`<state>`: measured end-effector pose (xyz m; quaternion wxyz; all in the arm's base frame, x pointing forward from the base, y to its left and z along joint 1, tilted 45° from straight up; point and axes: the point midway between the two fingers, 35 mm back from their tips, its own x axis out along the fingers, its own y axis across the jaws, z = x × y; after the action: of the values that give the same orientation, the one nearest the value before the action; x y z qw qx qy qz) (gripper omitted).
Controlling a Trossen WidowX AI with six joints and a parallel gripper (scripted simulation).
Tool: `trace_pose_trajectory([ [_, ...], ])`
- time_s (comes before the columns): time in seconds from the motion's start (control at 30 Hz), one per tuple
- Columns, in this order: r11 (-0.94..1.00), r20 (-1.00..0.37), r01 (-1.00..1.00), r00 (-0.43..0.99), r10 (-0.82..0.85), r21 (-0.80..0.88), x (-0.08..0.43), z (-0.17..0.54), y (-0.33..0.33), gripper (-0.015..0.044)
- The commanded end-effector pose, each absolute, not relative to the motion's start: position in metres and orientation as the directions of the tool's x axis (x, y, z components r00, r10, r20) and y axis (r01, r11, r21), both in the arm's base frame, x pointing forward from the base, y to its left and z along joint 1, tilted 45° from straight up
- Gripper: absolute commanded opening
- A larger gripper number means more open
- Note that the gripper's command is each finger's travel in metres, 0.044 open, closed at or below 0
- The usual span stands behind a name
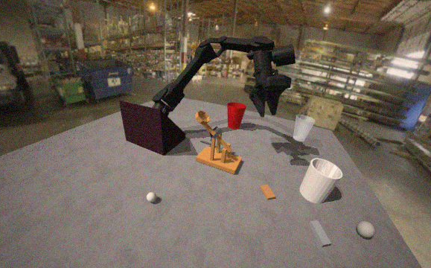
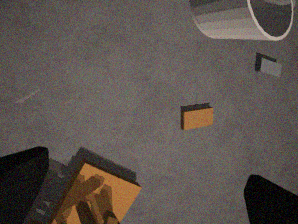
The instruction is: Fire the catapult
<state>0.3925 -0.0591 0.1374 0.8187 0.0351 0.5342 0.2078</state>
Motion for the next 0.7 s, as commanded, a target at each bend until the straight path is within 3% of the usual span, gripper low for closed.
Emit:
trace_pose_trajectory([
  [0.0,0.912,-0.825,-0.207,0.39,0.41,0.355,0.409,0.138,-0.075,0.044],
  [0.67,0.659,-0.599,0.177,0.628,0.496,0.731,0.469,0.139,-0.185,0.044],
])
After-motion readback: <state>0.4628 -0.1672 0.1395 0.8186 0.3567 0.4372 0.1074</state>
